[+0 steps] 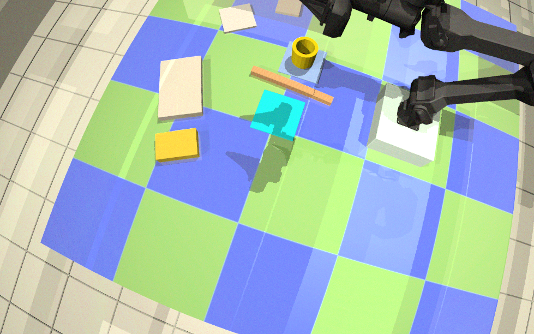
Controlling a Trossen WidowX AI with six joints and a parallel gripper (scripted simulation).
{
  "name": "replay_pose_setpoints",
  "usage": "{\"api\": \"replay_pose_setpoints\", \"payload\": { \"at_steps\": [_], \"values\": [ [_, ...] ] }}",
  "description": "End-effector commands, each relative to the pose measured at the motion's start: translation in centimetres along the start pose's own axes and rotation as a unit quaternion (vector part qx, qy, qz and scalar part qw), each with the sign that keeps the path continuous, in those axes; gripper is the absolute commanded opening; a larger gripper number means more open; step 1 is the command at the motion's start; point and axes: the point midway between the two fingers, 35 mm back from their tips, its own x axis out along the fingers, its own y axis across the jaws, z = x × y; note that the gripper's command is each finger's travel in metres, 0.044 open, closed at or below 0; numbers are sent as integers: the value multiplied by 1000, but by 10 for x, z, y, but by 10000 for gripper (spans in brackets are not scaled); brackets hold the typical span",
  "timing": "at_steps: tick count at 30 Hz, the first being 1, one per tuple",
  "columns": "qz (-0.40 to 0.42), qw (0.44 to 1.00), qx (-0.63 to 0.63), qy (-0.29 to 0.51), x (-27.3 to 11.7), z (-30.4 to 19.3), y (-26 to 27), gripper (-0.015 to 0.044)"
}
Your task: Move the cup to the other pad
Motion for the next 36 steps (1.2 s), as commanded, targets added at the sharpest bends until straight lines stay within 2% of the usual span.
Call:
{"api": "replay_pose_setpoints", "payload": {
  "at_steps": [1, 5, 9, 14, 19, 23, 25, 36],
  "values": [
    [-1, 1000, -6, 7, 2, -3, -1, 374],
    [-10, 982, -117, 148, 25, -58, -18, 269],
    [23, 921, -231, 313, 34, -124, -40, 167],
    [105, 821, -314, 465, 22, -187, -62, 167],
    [217, 708, -352, 573, -5, -234, -78, 167],
    [320, 615, -354, 628, -32, -260, -94, 167],
    [347, 593, -350, 637, -39, -265, -98, 167],
    [349, 591, -350, 638, -43, -266, -98, 167]
  ]
}}
